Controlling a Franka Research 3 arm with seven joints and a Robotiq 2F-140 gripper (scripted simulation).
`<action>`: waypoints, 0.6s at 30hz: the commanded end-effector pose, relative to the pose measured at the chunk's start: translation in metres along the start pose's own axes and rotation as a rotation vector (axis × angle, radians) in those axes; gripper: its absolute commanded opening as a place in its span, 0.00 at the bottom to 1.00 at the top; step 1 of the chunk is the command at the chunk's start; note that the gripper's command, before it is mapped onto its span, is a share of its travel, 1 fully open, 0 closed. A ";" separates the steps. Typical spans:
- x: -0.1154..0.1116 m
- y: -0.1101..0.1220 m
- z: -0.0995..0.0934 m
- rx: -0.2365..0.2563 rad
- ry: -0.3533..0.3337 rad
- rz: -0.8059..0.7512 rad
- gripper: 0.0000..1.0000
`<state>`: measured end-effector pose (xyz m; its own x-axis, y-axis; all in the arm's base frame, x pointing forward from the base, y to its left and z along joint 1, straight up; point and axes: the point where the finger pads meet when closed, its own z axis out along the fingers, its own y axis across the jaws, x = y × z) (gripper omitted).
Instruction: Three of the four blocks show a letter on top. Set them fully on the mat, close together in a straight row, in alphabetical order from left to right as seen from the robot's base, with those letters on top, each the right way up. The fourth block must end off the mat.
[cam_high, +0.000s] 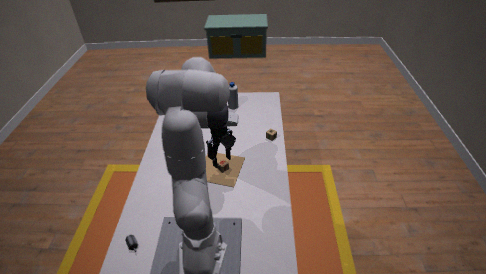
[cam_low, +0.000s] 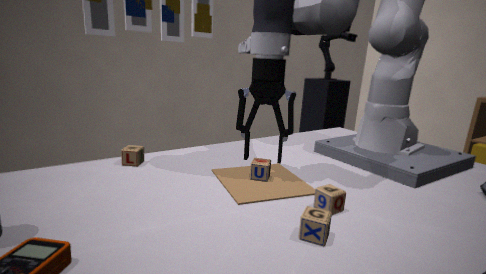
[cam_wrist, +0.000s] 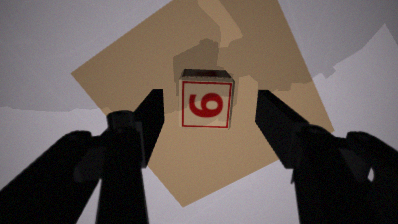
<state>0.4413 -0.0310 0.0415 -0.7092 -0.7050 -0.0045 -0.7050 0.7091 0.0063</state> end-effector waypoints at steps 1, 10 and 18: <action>-0.001 -0.004 0.010 0.010 0.006 0.030 0.55; -0.001 -0.004 0.031 0.010 0.006 0.030 0.55; -0.001 -0.004 0.042 0.010 0.006 0.030 0.55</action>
